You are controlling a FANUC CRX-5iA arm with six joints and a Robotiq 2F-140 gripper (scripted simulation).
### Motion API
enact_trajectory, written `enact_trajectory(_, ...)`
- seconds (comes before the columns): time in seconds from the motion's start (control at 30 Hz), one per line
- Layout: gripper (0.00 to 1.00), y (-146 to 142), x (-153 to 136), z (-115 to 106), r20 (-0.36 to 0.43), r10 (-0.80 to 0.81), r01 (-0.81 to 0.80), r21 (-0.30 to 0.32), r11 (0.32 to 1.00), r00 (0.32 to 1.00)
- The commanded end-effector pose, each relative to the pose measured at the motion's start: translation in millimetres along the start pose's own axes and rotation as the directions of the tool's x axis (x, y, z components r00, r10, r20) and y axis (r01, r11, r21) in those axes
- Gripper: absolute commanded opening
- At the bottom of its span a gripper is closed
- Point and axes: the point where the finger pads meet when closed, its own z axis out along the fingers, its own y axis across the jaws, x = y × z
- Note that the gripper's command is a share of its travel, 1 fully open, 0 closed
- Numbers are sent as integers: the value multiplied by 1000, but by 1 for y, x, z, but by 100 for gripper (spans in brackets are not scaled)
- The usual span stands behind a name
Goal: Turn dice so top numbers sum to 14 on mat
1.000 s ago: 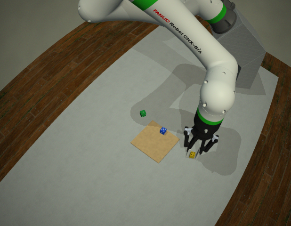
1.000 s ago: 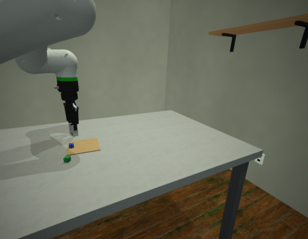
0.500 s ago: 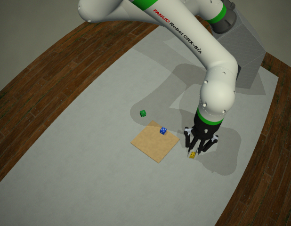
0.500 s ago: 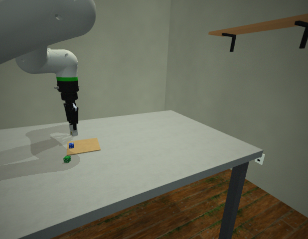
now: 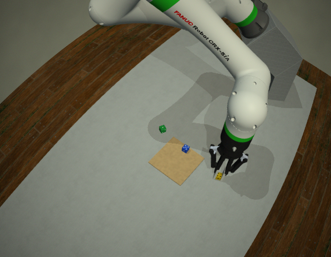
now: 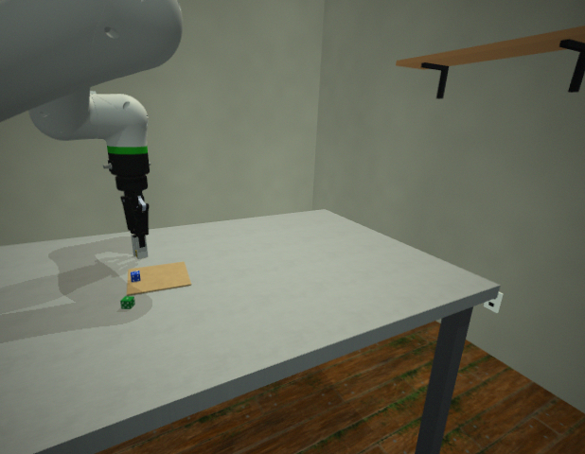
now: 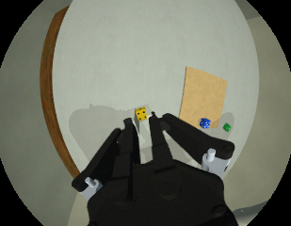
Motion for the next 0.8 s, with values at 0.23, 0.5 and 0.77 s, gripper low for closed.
enact_trajectory(0.23,9,0,0,0,0,0,0,0,1000,1000)
enact_trajectory(0.5,9,0,0,0,0,0,0,0,1000,1000)
enact_trajectory(0.77,9,0,0,-27,0,0,0,0,1000,1000)
